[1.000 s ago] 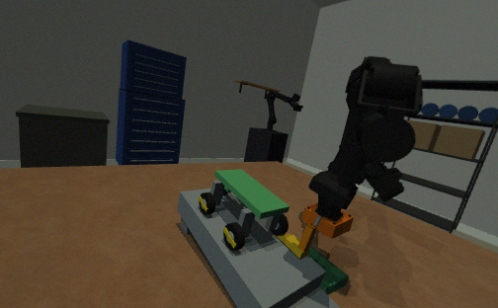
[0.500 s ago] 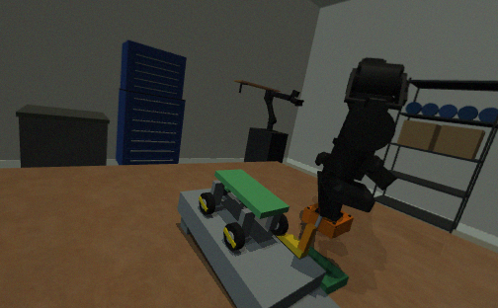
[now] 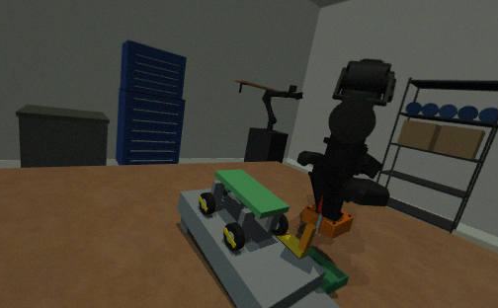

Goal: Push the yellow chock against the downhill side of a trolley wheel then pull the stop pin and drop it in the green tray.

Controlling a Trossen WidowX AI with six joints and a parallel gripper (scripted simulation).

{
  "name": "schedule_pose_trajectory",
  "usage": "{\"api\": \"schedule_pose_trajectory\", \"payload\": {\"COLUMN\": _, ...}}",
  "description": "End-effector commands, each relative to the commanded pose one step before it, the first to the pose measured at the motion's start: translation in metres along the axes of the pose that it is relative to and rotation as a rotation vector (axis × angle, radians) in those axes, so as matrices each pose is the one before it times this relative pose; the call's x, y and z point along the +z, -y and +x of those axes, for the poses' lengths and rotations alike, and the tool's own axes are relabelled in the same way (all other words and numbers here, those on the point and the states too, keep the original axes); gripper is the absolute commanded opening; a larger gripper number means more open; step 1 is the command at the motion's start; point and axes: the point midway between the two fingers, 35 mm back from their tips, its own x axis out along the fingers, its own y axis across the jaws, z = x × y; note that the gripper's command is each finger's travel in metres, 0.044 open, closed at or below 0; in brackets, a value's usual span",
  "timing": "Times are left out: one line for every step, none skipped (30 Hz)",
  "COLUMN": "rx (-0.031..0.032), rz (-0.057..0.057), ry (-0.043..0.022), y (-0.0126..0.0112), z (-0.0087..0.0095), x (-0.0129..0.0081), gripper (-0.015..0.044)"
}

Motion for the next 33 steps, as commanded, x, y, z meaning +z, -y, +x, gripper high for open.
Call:
{"api": "schedule_pose_trajectory", "payload": {"rx": -0.02429, "rz": -0.0952, "ry": 0.00279, "y": -0.00017, "z": -0.00103, "x": -0.00071, "gripper": 0.0}}
{"api": "schedule_pose_trajectory", "payload": {"rx": -0.00584, "rz": -0.03, "ry": 0.00138, "y": -0.00015, "z": -0.00009, "x": -0.00012, "gripper": 0.0}}
{"api": "schedule_pose_trajectory", "payload": {"rx": -0.00589, "rz": -0.03, "ry": 0.00114, "y": -0.00015, "z": -0.0001, "x": -0.00012, "gripper": 0.0}}
{"api": "schedule_pose_trajectory", "payload": {"rx": -0.00593, "rz": -0.0301, "ry": 0.00091, "y": -0.00015, "z": -0.0001, "x": -0.00012, "gripper": 0.0}}
{"api": "schedule_pose_trajectory", "payload": {"rx": -0.00597, "rz": -0.0301, "ry": 0.00068, "y": -0.00016, "z": -0.00011, "x": -0.00011, "gripper": 0.0}}
{"api": "schedule_pose_trajectory", "payload": {"rx": -0.00494, "rz": -0.0248, "ry": 0.00038, "y": -0.00013, "z": -0.00009, "x": -0.00009, "gripper": 0.0}}
{"api": "schedule_pose_trajectory", "payload": {"rx": -0.00297, "rz": -0.0149, "ry": 0.00015, "y": -0.00008, "z": -0.00006, "x": -0.00005, "gripper": 0.0}}
{"api": "schedule_pose_trajectory", "payload": {"rx": -0.00099, "rz": -0.005, "ry": 0.00004, "y": -0.00003, "z": -0.00002, "x": -0.00002, "gripper": 0.0}}
{"api": "schedule_pose_trajectory", "payload": {"rx": 0.0, "rz": 0.0, "ry": 0.0, "y": 0.0, "z": 0.0, "x": 0.0, "gripper": 0.0}}
{"api": "schedule_pose_trajectory", "payload": {"rx": 0.0, "rz": 0.0, "ry": 0.0, "y": 0.0, "z": 0.0, "x": 0.0, "gripper": 0.0}}
{"api": "schedule_pose_trajectory", "payload": {"rx": 0.0, "rz": 0.0, "ry": 0.0, "y": 0.0, "z": 0.0, "x": 0.0, "gripper": 0.0}}
{"api": "schedule_pose_trajectory", "payload": {"rx": 0.0, "rz": 0.0, "ry": 0.0, "y": 0.0, "z": 0.0, "x": 0.0, "gripper": 0.0}}
{"api": "schedule_pose_trajectory", "payload": {"rx": -0.00011, "rz": -0.0006, "ry": 0.0001, "y": -0.00004, "z": 0.00042, "x": 0.00042, "gripper": 0.0}}
{"api": "schedule_pose_trajectory", "payload": {"rx": -0.00033, "rz": -0.0018, "ry": 0.00031, "y": -0.00012, "z": 0.00125, "x": 0.00126, "gripper": 0.0}}
{"api": "schedule_pose_trajectory", "payload": {"rx": -0.00039, "rz": -0.0022, "ry": 0.00037, "y": -0.00014, "z": 0.00149, "x": 0.0015, "gripper": 0.0}}
{"api": "schedule_pose_trajectory", "payload": {"rx": -0.00057, "rz": -0.0031, "ry": 0.00054, "y": -0.00022, "z": 0.00219, "x": 0.0022, "gripper": 0.0}}
{"api": "schedule_pose_trajectory", "payload": {"rx": -0.0005, "rz": -0.0028, "ry": 0.0005, "y": -0.00021, "z": 0.0022, "x": 0.00221, "gripper": 0.0}}
{"api": "schedule_pose_trajectory", "payload": {"rx": -0.00052, "rz": -0.0029, "ry": 0.00052, "y": -0.00024, "z": 0.00233, "x": 0.00233, "gripper": 0.0}}
{"api": "schedule_pose_trajectory", "payload": {"rx": -0.00051, "rz": -0.0028, "ry": 0.00051, "y": -0.00025, "z": 0.00231, "x": 0.00231, "gripper": 0.0}}
{"api": "schedule_pose_trajectory", "payload": {"rx": -0.00052, "rz": -0.0029, "ry": 0.00053, "y": -0.00027, "z": 0.00238, "x": 0.00238, "gripper": 0.0}}
{"api": "schedule_pose_trajectory", "payload": {"rx": -0.0005, "rz": -0.0028, "ry": 0.00051, "y": -0.00028, "z": 0.00231, "x": 0.0023, "gripper": 0.0}}
{"api": "schedule_pose_trajectory", "payload": {"rx": -0.00039, "rz": -0.0022, "ry": 0.0004, "y": -0.00023, "z": 0.0018, "x": 0.00179, "gripper": 0.0}}
{"api": "schedule_pose_trajectory", "payload": {"rx": -0.00023, "rz": -0.0013, "ry": 0.00024, "y": -0.00014, "z": 0.00108, "x": 0.00108, "gripper": 0.0}}
{"api": "schedule_pose_trajectory", "payload": {"rx": -0.00008, "rz": -0.0004, "ry": 0.00008, "y": -0.00005, "z": 0.00036, "x": 0.00036, "gripper": 0.0}}
{"api": "schedule_pose_trajectory", "payload": {"rx": 0.0, "rz": 0.0, "ry": 0.0, "y": 0.0, "z": 0.0, "x": 0.0, "gripper": 0.0}}
{"api": "schedule_pose_trajectory", "payload": {"rx": 0.0, "rz": 0.0, "ry": 0.0, "y": 0.0, "z": 0.0, "x": 0.0, "gripper": 0.0}}
{"api": "schedule_pose_trajectory", "payload": {"rx": -0.003, "rz": 0.0001, "ry": 0.00024, "y": 0.00004, "z": 0.00035, "x": 0.00001, "gripper": 0.0}}
{"api": "schedule_pose_trajectory", "payload": {"rx": -0.00902, "rz": 0.0003, "ry": 0.00066, "y": 0.00012, "z": 0.00105, "x": 0.00003, "gripper": 0.0}}
{"api": "schedule_pose_trajectory", "payload": {"rx": -0.01186, "rz": 0.0004, "ry": 0.00069, "y": 0.00021, "z": 0.00143, "x": 0.00003, "gripper": 0.0}}
{"api": "schedule_pose_trajectory", "payload": {"rx": -0.01818, "rz": 0.0005, "ry": 0.00075, "y": 0.00029, "z": 0.00215, "x": 0.00003, "gripper": 0.0}}
{"api": "schedule_pose_trajectory", "payload": {"rx": -0.01977, "rz": 0.0003, "ry": 0.00027, "y": 0.00051, "z": 0.00257, "x": 0.0, "gripper": 0.0}}
{"api": "schedule_pose_trajectory", "payload": {"rx": -0.02009, "rz": 0.0001, "ry": -0.00012, "y": 0.00046, "z": 0.00255, "x": -0.00001, "gripper": 0.0}}
{"api": "schedule_pose_trajectory", "payload": {"rx": -0.0167, "rz": 0.0, "ry": -0.00052, "y": 0.00064, "z": 0.00276, "x": -0.00002, "gripper": 0.0}}
